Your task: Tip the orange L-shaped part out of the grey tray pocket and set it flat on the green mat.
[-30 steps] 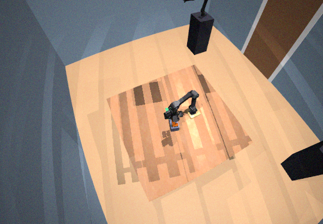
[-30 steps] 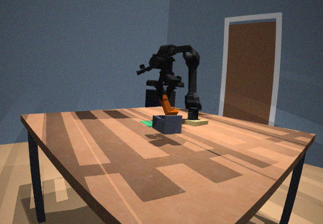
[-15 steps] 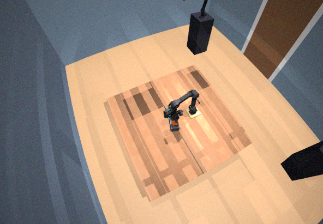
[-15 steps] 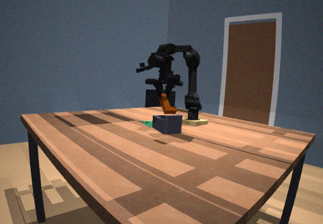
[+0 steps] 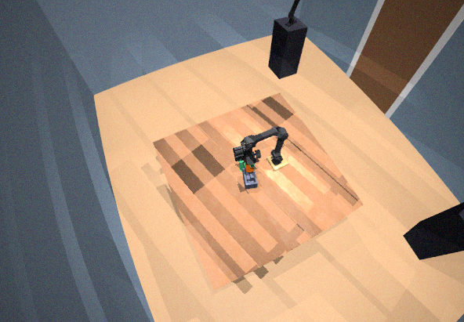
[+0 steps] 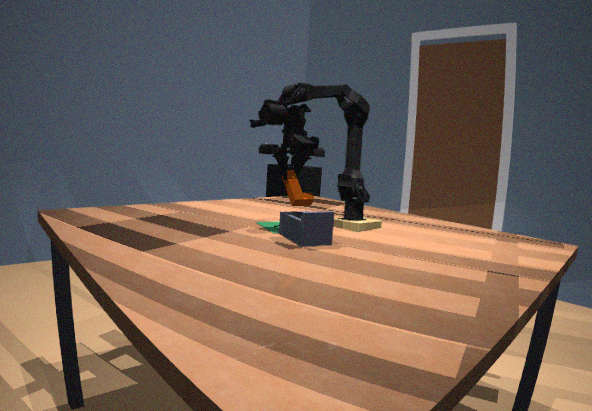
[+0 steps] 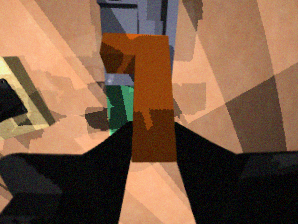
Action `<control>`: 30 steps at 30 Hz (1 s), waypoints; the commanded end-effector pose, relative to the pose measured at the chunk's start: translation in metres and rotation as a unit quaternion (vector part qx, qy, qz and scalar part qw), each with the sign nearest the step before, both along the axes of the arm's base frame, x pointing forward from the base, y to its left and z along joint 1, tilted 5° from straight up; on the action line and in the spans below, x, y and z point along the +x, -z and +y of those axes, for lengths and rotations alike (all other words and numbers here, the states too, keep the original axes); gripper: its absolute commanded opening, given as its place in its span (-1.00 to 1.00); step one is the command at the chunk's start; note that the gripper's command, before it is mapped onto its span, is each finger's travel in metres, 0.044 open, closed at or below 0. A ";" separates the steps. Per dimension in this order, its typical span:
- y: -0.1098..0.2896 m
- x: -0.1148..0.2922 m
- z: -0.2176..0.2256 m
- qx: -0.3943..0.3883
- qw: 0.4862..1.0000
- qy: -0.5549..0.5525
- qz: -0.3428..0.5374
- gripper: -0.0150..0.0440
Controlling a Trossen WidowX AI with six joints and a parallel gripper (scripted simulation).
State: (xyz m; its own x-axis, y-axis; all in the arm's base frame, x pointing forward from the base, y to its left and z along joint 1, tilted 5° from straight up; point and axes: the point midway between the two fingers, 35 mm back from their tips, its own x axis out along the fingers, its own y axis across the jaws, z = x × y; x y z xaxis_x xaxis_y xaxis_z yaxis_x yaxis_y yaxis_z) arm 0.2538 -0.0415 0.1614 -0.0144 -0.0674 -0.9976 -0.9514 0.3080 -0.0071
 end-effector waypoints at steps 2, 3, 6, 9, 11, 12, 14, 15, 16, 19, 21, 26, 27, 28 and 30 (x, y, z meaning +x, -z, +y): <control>-0.001 -0.008 -0.018 -0.004 1.000 -0.002 0.002 -0.49; -0.001 -0.010 -0.022 -0.004 1.000 -0.002 0.002 -0.49; -0.002 -0.015 -0.034 -0.004 1.000 -0.002 0.002 -0.49; -0.003 -0.020 -0.046 -0.005 1.000 -0.002 0.002 -0.49; -0.004 -0.024 -0.053 -0.006 1.000 -0.002 0.003 -0.49; -0.004 -0.026 -0.057 -0.006 1.000 -0.002 0.003 -0.49; -0.005 -0.030 -0.065 -0.006 1.000 -0.002 0.003 -0.49; -0.005 -0.031 -0.069 -0.006 1.000 -0.002 0.003 -0.49; -0.005 -0.033 -0.072 -0.007 1.000 -0.002 0.003 -0.49; -0.006 -0.038 -0.079 -0.007 1.000 -0.002 0.003 -0.49; -0.006 -0.038 -0.080 -0.007 1.000 -0.002 0.003 -0.49; -0.001 -0.038 -0.080 -0.007 1.000 -0.002 0.003 -0.49; 0.001 -0.038 -0.080 -0.007 1.000 -0.002 0.003 -0.49; 0.002 -0.038 -0.080 -0.007 1.000 -0.002 0.003 -0.49; 0.005 -0.038 -0.081 -0.007 1.000 -0.002 0.003 -0.49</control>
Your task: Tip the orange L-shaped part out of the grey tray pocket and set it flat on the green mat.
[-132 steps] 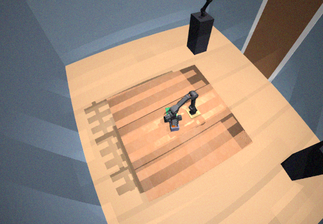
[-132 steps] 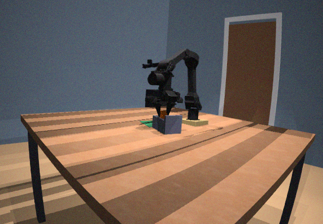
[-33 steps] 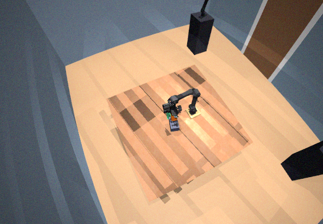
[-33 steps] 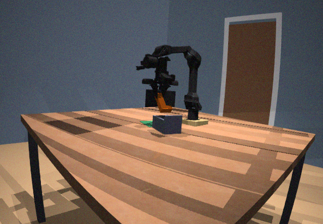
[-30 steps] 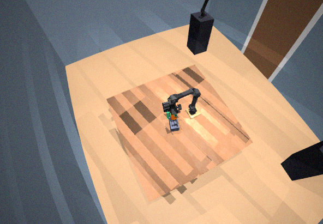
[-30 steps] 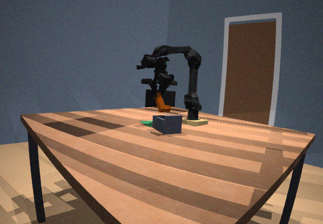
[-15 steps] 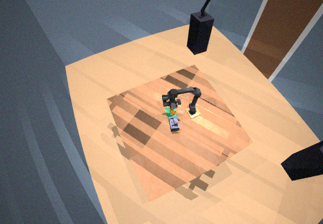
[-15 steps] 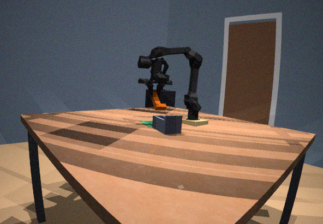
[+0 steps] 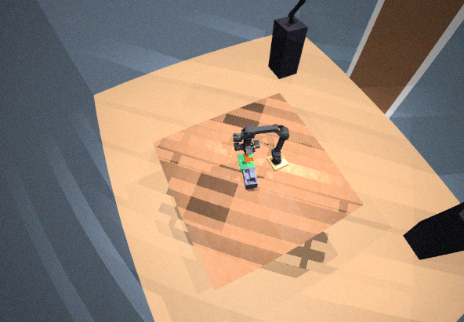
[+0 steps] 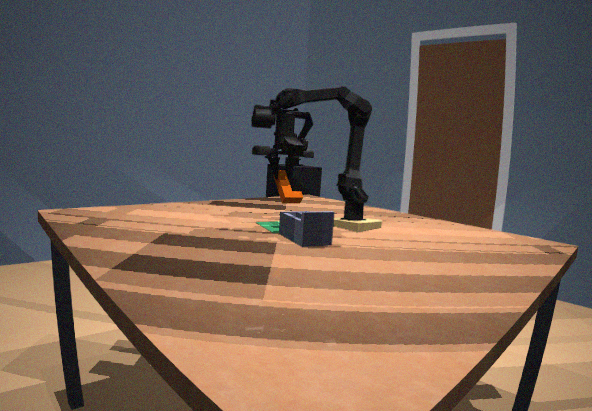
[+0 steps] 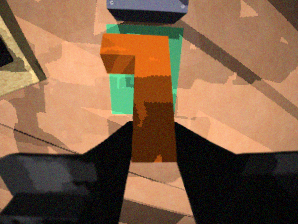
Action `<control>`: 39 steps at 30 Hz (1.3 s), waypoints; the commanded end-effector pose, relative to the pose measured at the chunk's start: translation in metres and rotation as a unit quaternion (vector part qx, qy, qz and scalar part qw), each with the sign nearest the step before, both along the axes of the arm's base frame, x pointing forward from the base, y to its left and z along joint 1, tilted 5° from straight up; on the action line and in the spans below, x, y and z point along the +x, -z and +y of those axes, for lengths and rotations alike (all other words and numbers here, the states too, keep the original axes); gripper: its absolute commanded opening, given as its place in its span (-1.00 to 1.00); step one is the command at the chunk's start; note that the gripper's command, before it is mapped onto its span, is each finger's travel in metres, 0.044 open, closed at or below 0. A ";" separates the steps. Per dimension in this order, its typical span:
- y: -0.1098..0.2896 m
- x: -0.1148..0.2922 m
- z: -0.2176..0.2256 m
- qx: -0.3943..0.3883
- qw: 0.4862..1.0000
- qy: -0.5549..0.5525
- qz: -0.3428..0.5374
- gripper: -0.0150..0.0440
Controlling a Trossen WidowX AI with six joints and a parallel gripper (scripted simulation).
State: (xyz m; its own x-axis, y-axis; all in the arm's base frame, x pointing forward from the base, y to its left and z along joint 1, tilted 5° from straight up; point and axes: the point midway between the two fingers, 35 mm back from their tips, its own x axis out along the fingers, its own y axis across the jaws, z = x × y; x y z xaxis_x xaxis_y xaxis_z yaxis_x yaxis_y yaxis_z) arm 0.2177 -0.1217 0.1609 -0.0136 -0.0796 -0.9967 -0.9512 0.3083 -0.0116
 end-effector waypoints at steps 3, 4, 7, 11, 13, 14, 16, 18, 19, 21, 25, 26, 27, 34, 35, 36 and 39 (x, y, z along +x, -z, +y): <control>0.010 -0.002 -0.001 -0.001 1.000 -0.002 0.004 -0.49; 0.011 -0.002 -0.001 -0.001 1.000 -0.002 0.004 -0.49; 0.016 -0.002 -0.002 -0.001 1.000 -0.002 0.004 -0.49; 0.022 -0.002 -0.002 -0.001 1.000 -0.002 0.004 -0.49; 0.025 -0.002 -0.002 -0.001 1.000 -0.002 0.004 -0.49; 0.027 -0.002 -0.003 -0.001 1.000 -0.002 0.004 -0.49; 0.030 -0.002 -0.003 -0.001 1.000 -0.002 0.004 -0.49; 0.033 -0.002 -0.003 -0.001 1.000 -0.002 0.004 -0.49; 0.035 -0.002 -0.003 -0.001 1.000 -0.002 0.004 -0.49; 0.038 -0.002 -0.003 -0.001 1.000 -0.002 0.004 -0.49; 0.044 -0.002 -0.004 -0.001 1.000 -0.002 0.004 -0.49; 0.046 -0.002 -0.004 -0.001 1.000 -0.002 0.004 -0.49; 0.047 -0.002 -0.004 -0.001 1.000 -0.002 0.004 -0.49; 0.058 -0.003 -0.005 -0.001 1.000 -0.002 0.004 -0.49; 0.060 -0.003 -0.005 -0.001 1.000 -0.002 0.004 -0.49; 0.061 -0.003 -0.005 -0.001 1.000 -0.002 0.004 -0.49; 0.066 -0.003 -0.006 -0.001 1.000 -0.002 0.004 -0.49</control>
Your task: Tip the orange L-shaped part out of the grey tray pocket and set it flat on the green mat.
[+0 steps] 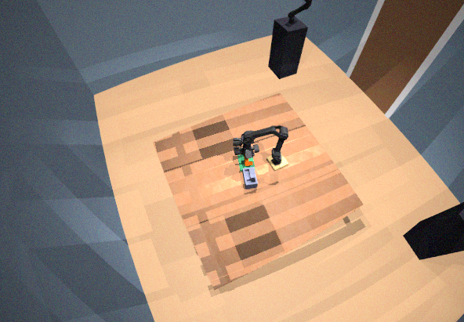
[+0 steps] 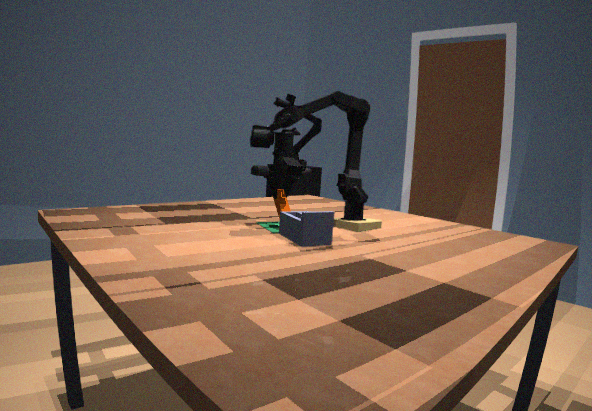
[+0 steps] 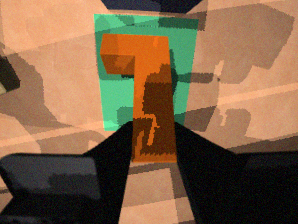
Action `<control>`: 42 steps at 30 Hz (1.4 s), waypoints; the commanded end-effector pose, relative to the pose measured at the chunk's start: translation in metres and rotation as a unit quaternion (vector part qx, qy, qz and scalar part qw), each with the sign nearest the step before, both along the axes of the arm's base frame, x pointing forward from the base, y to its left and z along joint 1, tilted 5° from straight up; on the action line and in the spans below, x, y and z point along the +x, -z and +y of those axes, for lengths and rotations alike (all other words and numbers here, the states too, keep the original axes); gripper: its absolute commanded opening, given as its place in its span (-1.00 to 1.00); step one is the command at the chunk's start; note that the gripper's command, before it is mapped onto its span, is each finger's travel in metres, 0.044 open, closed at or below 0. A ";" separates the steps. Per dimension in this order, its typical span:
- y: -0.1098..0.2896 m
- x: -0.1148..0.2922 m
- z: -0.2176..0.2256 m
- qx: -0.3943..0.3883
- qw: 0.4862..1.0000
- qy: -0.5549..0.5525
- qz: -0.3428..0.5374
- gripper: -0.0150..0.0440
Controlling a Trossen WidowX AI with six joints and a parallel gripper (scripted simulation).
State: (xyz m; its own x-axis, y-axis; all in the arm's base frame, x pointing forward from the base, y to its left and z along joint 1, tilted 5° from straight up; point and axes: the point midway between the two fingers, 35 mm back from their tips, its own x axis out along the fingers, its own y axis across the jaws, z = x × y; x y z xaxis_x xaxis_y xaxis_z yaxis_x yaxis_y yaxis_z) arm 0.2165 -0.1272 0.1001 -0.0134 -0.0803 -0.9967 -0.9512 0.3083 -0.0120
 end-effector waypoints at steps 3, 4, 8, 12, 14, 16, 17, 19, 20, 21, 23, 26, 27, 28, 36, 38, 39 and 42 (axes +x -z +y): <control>0.010 -0.002 -0.001 -0.001 1.000 -0.002 0.004 -0.49; 0.011 -0.002 -0.001 -0.001 1.000 -0.002 0.004 -0.49; 0.015 -0.002 -0.001 -0.001 1.000 -0.002 0.004 -0.49; 0.015 -0.002 -0.001 -0.001 1.000 -0.002 0.004 -0.49; 0.015 -0.002 -0.001 -0.001 1.000 -0.002 0.004 -0.49; 0.015 -0.002 -0.001 -0.001 1.000 -0.002 0.004 -0.49; 0.015 -0.002 -0.001 -0.001 1.000 -0.002 0.004 -0.49; 0.015 -0.002 -0.001 -0.001 1.000 -0.002 0.004 -0.49; 0.015 -0.002 -0.001 -0.001 1.000 -0.002 0.004 -0.49; 0.015 -0.002 -0.001 -0.001 1.000 -0.002 0.004 -0.49; 0.015 -0.002 -0.001 -0.001 1.000 -0.002 0.004 -0.49; 0.015 -0.002 0.000 0.001 1.000 0.000 0.003 -0.40; 0.015 -0.002 0.000 0.001 1.000 0.000 0.003 -0.31; 0.015 -0.002 0.000 0.001 1.000 0.000 0.003 -0.22; 0.009 -0.001 0.000 0.001 1.000 0.000 0.003 0.49; -0.004 0.001 0.000 0.001 1.000 0.000 0.003 0.67; -0.012 0.002 0.000 0.001 1.000 -0.001 0.003 0.75; -0.044 0.002 0.002 0.000 1.000 -0.001 0.003 0.86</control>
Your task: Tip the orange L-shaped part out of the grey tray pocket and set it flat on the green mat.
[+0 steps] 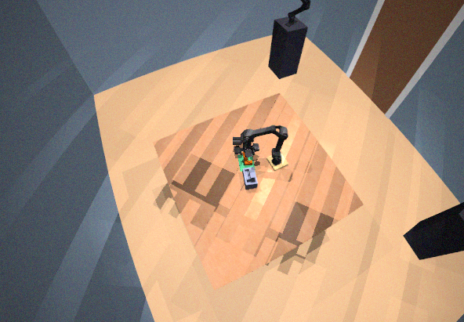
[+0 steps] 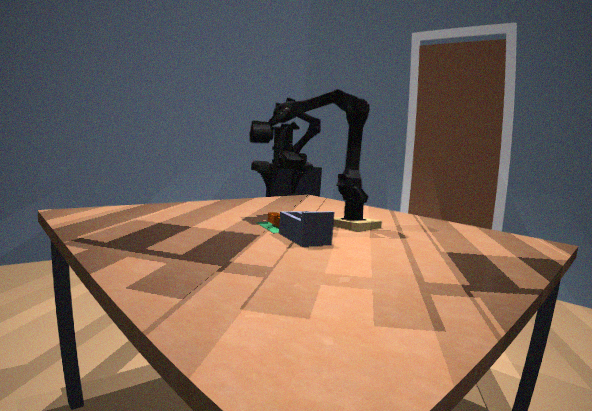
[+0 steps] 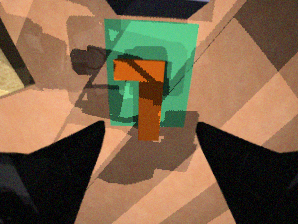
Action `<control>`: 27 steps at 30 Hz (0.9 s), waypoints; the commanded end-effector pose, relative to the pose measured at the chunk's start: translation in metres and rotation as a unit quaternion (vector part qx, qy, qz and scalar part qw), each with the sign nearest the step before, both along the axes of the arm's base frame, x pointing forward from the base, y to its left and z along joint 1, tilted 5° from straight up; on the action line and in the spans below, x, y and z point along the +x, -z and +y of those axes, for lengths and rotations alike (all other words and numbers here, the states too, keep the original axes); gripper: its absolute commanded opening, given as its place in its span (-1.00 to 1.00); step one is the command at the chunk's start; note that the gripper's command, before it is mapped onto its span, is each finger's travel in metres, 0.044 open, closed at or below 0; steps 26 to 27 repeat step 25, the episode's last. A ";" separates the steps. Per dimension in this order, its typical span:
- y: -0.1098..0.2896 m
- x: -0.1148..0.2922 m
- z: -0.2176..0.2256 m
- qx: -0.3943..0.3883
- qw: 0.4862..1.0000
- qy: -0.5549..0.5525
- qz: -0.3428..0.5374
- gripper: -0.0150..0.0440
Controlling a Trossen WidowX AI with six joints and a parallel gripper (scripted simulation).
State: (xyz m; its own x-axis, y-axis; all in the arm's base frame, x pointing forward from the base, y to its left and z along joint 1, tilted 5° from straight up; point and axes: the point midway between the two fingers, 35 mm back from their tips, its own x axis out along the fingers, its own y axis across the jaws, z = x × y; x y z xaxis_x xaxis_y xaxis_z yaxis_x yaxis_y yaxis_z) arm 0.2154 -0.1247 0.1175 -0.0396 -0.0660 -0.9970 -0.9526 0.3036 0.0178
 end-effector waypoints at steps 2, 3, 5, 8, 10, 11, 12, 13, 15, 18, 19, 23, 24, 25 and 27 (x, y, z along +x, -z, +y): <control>-0.049 0.002 0.003 -0.008 1.000 0.000 -0.010 0.86; -0.055 0.001 0.004 -0.008 1.000 0.000 -0.010 0.86; -0.058 0.001 0.004 -0.008 1.000 0.000 -0.009 0.86; -0.053 0.003 0.003 -0.008 1.000 -0.002 -0.016 0.86; -0.053 0.003 0.003 -0.008 1.000 -0.002 -0.016 0.86; -0.053 0.003 0.003 -0.008 1.000 -0.002 -0.016 0.86; -0.053 0.003 0.003 -0.008 1.000 -0.002 -0.016 0.86; -0.053 0.003 0.003 -0.008 1.000 -0.002 -0.016 0.86; -0.053 0.003 0.003 -0.008 1.000 -0.002 -0.016 0.86; -0.053 0.003 0.003 -0.008 1.000 -0.002 -0.016 0.86; -0.053 0.003 0.003 -0.008 1.000 -0.002 -0.016 0.86; -0.053 0.003 0.003 -0.008 1.000 -0.002 -0.016 0.86; -0.053 0.003 0.003 -0.008 1.000 -0.002 -0.016 0.86; -0.053 0.003 0.003 -0.008 1.000 -0.002 -0.016 0.86; -0.053 0.003 0.003 -0.008 1.000 -0.002 -0.016 0.86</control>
